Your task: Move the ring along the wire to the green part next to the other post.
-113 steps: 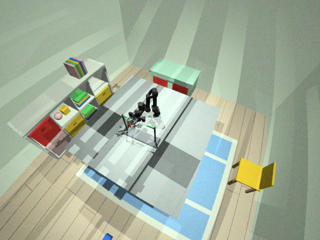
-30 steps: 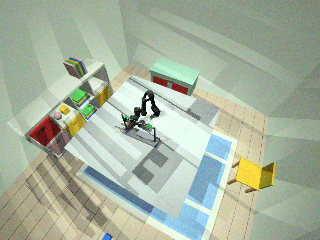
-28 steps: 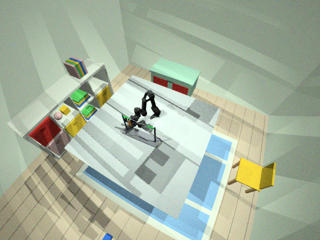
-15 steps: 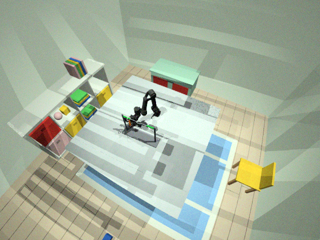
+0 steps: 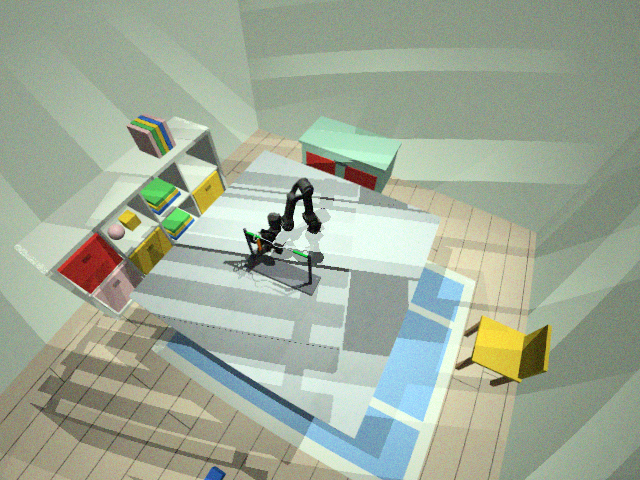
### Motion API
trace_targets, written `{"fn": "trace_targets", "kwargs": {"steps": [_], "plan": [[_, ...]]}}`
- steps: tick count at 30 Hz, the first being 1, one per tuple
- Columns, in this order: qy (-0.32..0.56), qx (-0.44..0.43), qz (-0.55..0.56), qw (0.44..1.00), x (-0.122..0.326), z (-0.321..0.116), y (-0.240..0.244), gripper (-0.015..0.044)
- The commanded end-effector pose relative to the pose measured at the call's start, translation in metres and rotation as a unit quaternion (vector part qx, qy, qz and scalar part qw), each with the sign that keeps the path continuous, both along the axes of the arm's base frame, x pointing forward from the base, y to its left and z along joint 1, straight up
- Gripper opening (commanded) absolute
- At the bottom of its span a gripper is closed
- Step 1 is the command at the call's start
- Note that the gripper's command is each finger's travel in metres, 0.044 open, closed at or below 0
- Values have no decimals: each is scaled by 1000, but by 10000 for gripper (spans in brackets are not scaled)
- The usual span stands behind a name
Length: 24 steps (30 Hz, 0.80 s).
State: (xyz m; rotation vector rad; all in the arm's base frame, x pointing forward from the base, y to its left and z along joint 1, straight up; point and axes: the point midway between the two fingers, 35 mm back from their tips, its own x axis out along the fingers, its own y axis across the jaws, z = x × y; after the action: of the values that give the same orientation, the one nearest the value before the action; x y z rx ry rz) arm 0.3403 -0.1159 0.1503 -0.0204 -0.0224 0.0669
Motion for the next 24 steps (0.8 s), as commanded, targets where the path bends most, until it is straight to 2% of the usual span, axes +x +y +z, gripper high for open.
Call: {"fn": "trace_targets", "kwargs": {"steps": [1,24], "plan": [[0,3,-2,1000,0,0,-1,-150],[0,4,-2,1000,-1,0,17,-150]]}}
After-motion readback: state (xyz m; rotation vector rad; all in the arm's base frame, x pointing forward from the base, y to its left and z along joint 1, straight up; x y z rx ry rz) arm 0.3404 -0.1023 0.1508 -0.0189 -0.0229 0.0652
